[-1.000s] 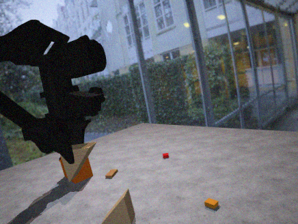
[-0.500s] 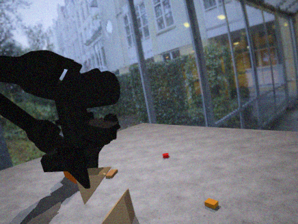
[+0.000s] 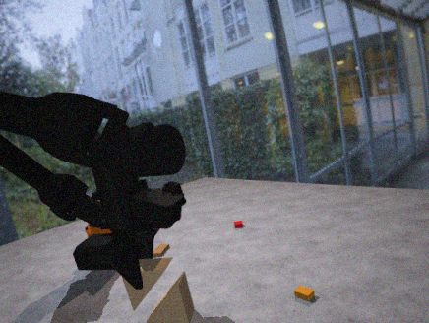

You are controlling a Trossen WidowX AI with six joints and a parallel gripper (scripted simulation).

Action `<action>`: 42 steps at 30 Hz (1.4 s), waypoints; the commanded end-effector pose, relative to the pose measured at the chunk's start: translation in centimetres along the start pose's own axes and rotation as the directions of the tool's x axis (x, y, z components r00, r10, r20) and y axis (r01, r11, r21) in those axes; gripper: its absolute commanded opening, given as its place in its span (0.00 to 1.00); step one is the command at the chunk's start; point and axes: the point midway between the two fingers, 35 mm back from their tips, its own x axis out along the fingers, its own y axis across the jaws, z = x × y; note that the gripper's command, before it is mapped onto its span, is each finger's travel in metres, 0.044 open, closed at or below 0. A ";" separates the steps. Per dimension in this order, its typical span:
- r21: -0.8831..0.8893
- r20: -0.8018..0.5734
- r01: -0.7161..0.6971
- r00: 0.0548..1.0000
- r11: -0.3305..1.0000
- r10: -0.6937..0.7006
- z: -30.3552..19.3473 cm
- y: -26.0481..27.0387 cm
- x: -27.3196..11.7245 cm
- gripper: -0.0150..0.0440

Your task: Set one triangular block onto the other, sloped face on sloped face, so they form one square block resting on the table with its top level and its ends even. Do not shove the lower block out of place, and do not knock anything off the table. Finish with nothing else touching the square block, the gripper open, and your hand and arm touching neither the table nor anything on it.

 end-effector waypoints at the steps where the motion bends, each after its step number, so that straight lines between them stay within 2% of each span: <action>1: -0.006 0.000 0.004 1.000 1.000 -0.004 0.1 0.0 0.0 0.25; 42: -0.007 0.001 0.007 1.000 1.000 -0.007 0.8 -0.1 1.4 0.25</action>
